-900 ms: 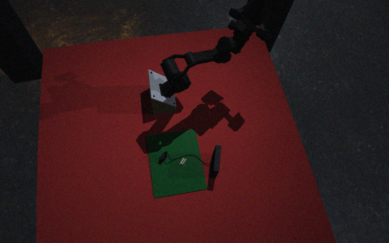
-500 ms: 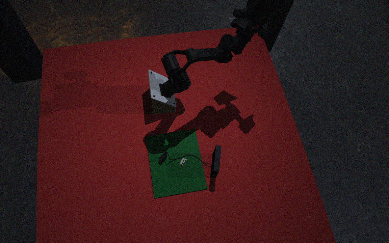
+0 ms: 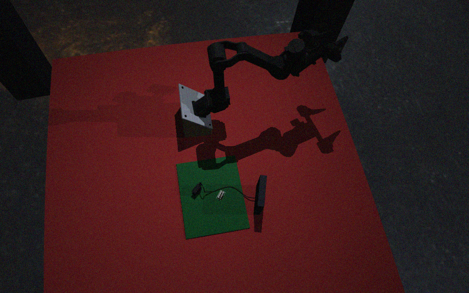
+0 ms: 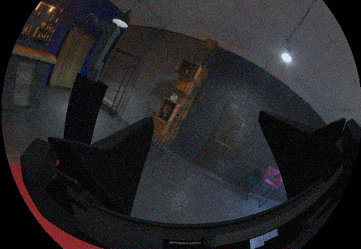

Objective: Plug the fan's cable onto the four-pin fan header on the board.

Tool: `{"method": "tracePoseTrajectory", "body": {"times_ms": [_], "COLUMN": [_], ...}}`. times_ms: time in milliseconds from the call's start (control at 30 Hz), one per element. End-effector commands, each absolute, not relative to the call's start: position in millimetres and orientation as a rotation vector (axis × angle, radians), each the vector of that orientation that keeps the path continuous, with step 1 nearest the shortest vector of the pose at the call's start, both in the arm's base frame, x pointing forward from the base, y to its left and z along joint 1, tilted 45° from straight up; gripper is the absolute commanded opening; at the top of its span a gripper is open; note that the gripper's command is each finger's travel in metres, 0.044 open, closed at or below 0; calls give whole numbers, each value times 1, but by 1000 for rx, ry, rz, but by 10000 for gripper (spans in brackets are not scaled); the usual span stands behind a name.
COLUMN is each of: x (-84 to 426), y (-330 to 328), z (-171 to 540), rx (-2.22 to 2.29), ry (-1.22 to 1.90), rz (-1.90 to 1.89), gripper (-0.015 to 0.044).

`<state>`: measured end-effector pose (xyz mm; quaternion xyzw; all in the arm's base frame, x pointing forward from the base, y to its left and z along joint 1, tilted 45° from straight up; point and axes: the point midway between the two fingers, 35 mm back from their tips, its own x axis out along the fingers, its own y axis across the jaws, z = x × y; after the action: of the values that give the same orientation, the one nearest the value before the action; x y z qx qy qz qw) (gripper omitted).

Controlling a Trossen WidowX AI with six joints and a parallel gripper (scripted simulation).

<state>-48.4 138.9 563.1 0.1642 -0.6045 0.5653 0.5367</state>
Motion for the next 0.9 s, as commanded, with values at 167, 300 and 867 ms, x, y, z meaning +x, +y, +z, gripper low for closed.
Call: {"method": "tracePoseTrajectory", "body": {"times_ms": [167,300,867], "x": [5,42,261], "y": [215,244,268], "z": [543,527,413], "rx": [-72,-285,-1144], "ry": [-1375,-1315,-848], "rz": [1144,1058,763], "gripper": [440,440,440]}}
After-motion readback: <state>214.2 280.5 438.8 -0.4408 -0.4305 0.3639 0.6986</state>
